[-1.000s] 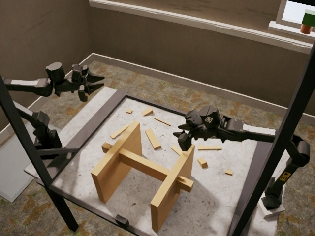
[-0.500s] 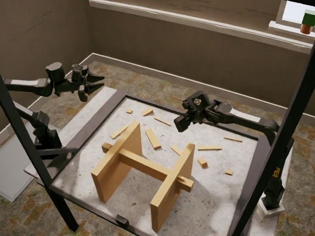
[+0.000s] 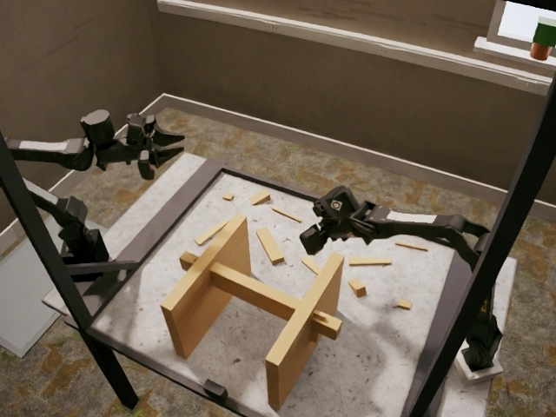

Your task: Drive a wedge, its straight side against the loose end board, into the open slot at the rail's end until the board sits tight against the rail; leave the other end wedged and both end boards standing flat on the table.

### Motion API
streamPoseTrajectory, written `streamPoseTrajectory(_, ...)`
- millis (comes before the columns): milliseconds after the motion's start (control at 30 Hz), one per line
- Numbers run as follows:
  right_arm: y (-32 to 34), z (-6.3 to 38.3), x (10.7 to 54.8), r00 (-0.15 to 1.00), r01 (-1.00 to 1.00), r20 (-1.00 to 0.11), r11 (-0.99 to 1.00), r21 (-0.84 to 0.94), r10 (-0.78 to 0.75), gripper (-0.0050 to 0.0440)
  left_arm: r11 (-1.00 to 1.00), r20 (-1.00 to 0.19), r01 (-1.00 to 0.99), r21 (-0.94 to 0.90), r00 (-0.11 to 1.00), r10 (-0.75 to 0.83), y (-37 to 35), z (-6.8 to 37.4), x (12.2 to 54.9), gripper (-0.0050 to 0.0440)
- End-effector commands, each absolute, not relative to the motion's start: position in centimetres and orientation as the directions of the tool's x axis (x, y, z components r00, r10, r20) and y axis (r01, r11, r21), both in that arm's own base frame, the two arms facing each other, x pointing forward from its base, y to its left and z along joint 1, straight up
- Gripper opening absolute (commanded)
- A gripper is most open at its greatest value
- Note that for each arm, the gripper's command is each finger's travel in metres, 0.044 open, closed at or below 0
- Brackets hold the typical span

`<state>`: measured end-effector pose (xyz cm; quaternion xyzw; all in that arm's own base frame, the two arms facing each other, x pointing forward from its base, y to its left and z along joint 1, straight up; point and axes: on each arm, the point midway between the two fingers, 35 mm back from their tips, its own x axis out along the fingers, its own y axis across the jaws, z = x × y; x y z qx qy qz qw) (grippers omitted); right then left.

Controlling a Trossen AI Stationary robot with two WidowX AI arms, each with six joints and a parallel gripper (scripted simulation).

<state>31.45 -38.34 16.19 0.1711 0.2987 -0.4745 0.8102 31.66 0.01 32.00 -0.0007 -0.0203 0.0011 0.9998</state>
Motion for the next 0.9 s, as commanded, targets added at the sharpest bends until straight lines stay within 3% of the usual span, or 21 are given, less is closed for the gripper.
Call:
streamPoseTrajectory(0, -38.8, 12.0, 31.3, 0.368, 0.875, -0.638, 0.485, -0.010, -0.676, 0.0200, 1.000, 0.065, -0.001, -0.005, 0.998, 0.001, -0.1, 33.1, 31.5, 0.0207)
streamPoseTrajectory(200, -38.2, 8.0, 30.7, 0.373, 0.875, -0.628, 0.484, -0.007, -0.683, 0.0200, 1.000, 0.065, -0.001, -0.005, 0.998, 0.001, -0.1, 33.1, 31.5, 0.0207)
streamPoseTrajectory(667, -37.6, 5.8, 30.2, 0.381, 0.875, -0.614, 0.483, -0.002, -0.691, 0.0200, 1.000, 0.065, -0.001, -0.005, 0.998, 0.001, -0.1, 33.1, 31.5, 0.0207)
streamPoseTrajectory(867, -37.9, 7.0, 30.5, 0.393, 0.876, -0.590, 0.483, 0.006, -0.705, 0.0200, 1.000, 0.065, -0.001, -0.005, 0.998, 0.001, -0.1, 33.1, 31.5, 0.0207)
